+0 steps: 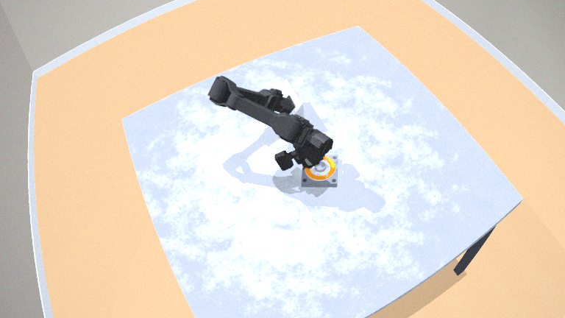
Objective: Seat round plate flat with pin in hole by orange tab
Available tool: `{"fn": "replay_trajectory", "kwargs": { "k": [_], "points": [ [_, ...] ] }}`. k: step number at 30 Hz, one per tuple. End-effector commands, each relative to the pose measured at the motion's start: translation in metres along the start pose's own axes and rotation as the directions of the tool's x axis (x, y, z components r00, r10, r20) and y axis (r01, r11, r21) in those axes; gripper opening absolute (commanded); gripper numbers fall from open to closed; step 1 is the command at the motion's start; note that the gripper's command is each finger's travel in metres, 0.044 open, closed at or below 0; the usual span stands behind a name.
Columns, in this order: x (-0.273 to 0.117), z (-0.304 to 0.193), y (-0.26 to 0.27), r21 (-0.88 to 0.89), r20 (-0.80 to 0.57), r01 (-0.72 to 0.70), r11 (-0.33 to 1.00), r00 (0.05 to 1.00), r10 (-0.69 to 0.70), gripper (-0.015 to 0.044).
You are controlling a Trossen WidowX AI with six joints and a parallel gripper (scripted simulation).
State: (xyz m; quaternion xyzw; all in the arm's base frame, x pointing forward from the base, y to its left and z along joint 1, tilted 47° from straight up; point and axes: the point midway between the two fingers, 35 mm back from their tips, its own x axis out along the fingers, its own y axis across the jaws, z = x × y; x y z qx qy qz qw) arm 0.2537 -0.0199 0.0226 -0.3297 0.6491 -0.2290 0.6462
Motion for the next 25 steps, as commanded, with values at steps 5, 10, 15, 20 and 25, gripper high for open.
{"fn": "replay_trajectory", "kwargs": {
  "k": [5,10,15,20,25],
  "points": [
    [-0.034,-0.001,0.001,0.004,0.001,-0.007,1.000,1.000,0.007,0.0000],
    [-0.032,-0.001,0.001,-0.005,0.003,-0.001,1.000,1.000,0.001,0.0000],
    [-0.032,-0.001,0.001,-0.005,0.003,-0.001,1.000,1.000,0.001,0.0000],
    [-0.032,-0.001,0.001,-0.005,0.003,-0.001,1.000,1.000,0.001,0.0000],
    [-0.032,-0.001,0.001,-0.005,0.003,-0.001,1.000,1.000,0.001,0.0000]
  ]
}}
